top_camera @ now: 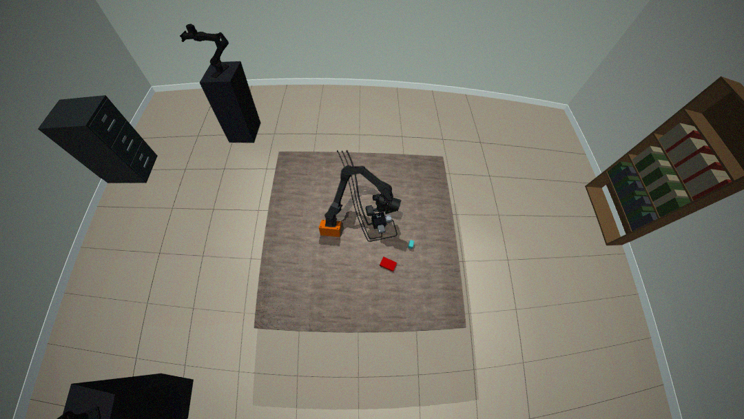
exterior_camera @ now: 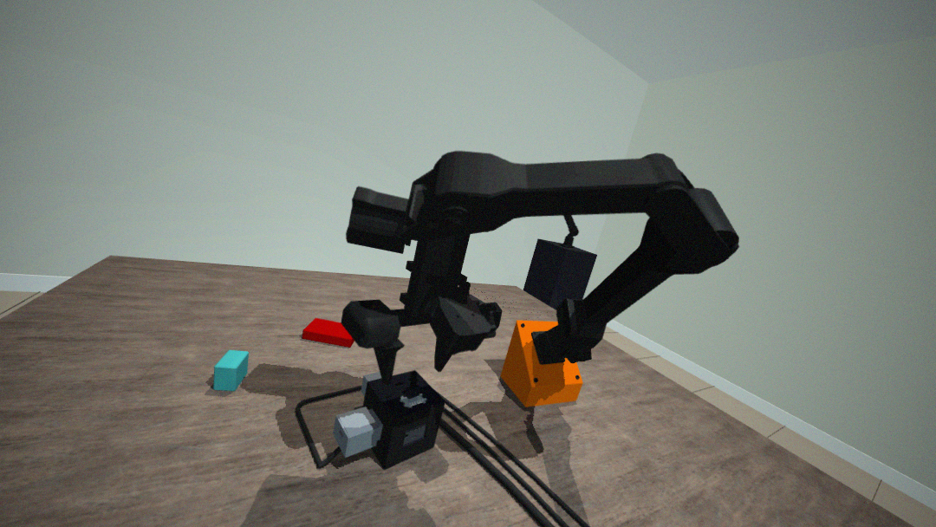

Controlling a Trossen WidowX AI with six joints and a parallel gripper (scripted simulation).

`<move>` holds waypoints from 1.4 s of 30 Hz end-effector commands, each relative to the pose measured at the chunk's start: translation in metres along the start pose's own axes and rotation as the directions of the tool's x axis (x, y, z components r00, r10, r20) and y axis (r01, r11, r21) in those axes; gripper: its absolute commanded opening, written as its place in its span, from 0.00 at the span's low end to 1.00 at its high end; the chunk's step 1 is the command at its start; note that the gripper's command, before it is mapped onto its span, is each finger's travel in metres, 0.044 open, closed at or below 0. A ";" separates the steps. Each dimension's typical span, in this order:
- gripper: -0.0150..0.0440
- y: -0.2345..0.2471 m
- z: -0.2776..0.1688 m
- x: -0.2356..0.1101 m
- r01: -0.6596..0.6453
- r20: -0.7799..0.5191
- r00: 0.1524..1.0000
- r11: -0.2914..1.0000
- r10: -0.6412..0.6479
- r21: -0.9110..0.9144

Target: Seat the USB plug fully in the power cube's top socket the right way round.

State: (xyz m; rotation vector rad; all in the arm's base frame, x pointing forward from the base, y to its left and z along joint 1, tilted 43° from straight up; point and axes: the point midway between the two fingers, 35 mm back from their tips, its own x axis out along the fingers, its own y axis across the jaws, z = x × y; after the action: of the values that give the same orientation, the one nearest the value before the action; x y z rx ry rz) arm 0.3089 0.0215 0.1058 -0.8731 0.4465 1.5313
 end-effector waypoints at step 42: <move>0.25 0.000 0.000 -0.008 -0.001 0.000 1.000 1.000 0.001 0.001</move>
State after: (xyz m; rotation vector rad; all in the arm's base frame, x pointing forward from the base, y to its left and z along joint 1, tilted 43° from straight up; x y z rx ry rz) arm 0.3077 0.0189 0.1092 -0.8665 0.4493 1.5343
